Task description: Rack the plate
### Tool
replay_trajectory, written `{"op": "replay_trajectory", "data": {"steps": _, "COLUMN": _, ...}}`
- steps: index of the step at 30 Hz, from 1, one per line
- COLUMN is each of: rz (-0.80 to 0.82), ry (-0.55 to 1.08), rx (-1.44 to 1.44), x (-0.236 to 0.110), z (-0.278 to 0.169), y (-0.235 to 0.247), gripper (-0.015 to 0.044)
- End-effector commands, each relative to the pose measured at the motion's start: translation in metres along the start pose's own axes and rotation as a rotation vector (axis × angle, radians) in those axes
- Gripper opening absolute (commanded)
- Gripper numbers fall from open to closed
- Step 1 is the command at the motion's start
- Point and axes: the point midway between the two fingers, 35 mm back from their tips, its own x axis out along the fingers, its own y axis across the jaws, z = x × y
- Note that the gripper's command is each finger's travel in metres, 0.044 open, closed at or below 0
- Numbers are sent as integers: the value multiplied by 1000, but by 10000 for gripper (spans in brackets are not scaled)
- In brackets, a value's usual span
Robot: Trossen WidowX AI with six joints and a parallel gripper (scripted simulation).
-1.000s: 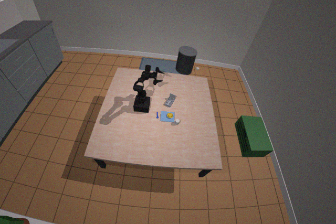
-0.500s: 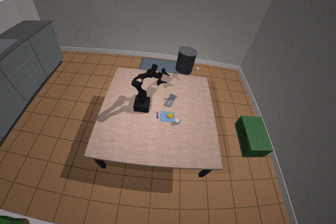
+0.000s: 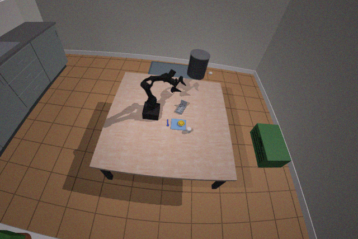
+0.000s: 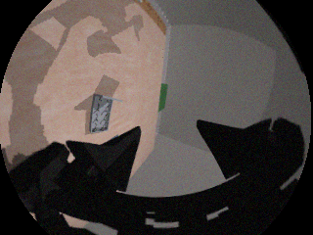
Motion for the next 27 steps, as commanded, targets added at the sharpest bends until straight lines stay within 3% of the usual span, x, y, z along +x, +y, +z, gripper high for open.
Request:
{"op": "replay_trajectory", "data": {"steps": 1, "rz": 63, "ry": 20, "rx": 37, "x": 14, "z": -7, "y": 3, "gripper": 400}}
{"op": "replay_trajectory", "data": {"steps": 27, "rz": 459, "ry": 217, "rx": 418, "x": 83, "z": -88, "y": 26, "gripper": 400}}
